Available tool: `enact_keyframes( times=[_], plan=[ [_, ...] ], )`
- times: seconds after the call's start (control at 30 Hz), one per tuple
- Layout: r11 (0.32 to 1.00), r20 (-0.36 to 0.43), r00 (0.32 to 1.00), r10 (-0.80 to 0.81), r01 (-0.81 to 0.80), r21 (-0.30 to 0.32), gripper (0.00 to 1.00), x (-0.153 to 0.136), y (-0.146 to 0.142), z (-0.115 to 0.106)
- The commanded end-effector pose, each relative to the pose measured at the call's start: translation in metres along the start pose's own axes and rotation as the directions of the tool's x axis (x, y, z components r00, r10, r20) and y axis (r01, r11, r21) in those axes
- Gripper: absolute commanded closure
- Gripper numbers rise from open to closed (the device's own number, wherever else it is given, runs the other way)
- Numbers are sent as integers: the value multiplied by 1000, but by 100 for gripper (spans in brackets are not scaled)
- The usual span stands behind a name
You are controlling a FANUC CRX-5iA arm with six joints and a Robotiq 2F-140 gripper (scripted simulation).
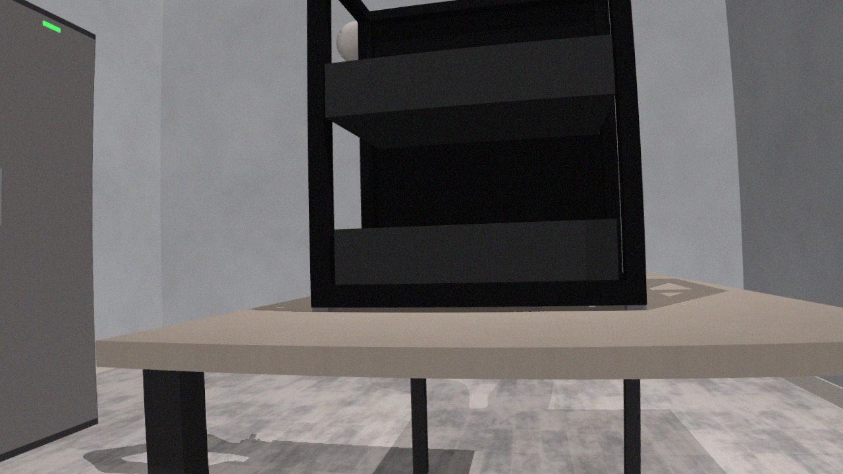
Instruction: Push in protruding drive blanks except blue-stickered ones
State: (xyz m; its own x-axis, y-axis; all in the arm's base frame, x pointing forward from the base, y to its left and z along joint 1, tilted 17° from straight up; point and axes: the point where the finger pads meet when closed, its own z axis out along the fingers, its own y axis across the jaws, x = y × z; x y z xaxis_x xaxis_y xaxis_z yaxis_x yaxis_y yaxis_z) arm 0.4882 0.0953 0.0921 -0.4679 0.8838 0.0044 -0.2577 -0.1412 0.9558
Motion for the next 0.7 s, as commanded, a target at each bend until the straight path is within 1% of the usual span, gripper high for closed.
enact_keyframes(
  times=[0.0,0.03,0.1,0.3,0.47,0.6,0.67],
  plan=[
    [999,122,992,-40,41,-7,0,-36,8,-2],
    [999,149,988,-50,52,-7,0,-44,10,-4],
    [999,149,988,-50,52,-7,0,-44,10,-4],
    [994,293,950,-106,109,7,0,-89,20,-16],
    [989,382,913,-145,146,26,0,-117,26,-27],
    [985,434,885,-169,168,41,0,-134,30,-35],
    [985,434,885,-169,168,41,0,-134,30,-35]
  ],
)
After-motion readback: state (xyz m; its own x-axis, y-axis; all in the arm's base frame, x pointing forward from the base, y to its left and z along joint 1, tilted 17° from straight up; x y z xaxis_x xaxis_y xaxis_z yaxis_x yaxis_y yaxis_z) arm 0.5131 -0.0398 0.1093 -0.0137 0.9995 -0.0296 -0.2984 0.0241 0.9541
